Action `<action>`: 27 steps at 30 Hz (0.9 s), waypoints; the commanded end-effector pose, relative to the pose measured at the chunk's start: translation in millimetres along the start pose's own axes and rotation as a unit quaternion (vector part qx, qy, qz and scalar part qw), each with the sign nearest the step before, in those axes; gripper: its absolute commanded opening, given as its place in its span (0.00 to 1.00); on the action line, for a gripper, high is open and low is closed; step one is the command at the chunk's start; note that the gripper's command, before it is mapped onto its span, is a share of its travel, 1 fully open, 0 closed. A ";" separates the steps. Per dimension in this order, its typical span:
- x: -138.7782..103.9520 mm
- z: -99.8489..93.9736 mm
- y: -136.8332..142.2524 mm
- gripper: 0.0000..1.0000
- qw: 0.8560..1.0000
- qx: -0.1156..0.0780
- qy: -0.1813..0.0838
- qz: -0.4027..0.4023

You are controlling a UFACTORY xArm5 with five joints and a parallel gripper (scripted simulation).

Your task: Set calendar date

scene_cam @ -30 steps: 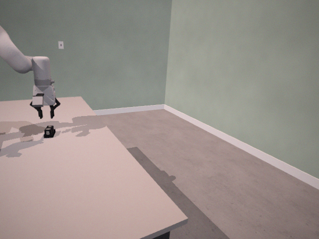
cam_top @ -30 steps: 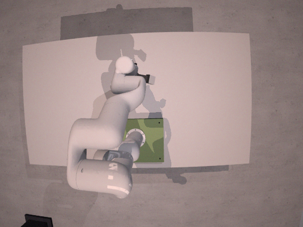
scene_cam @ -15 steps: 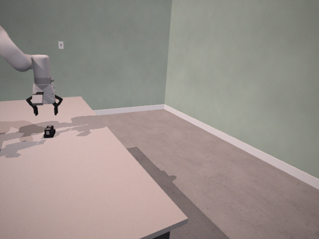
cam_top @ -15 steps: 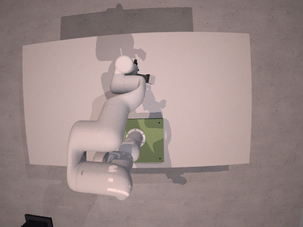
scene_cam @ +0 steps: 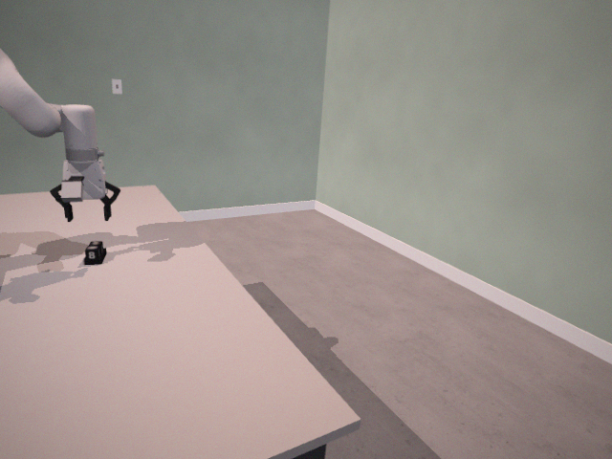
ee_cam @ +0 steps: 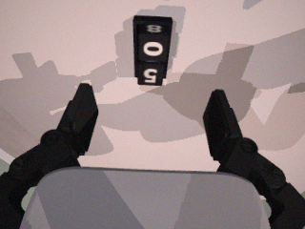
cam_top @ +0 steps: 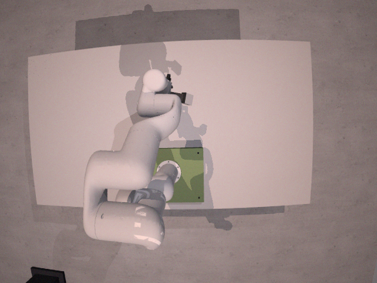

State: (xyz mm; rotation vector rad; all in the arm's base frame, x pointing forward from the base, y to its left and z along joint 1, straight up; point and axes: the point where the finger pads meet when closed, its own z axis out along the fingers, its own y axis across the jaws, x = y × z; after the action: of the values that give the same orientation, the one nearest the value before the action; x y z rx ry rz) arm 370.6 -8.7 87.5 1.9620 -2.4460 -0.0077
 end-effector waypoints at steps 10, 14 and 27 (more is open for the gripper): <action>0.0 -34.1 -1.1 1.00 1.000 0.002 0.000 0.000; 0.1 -50.6 -1.0 1.00 1.000 0.002 0.000 0.000; 0.2 -69.0 -0.9 1.00 1.000 0.002 0.000 0.000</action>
State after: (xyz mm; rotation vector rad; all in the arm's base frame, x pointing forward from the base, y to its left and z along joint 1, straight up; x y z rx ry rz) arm 371.1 -9.0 153.3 1.9624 -2.4465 -0.0069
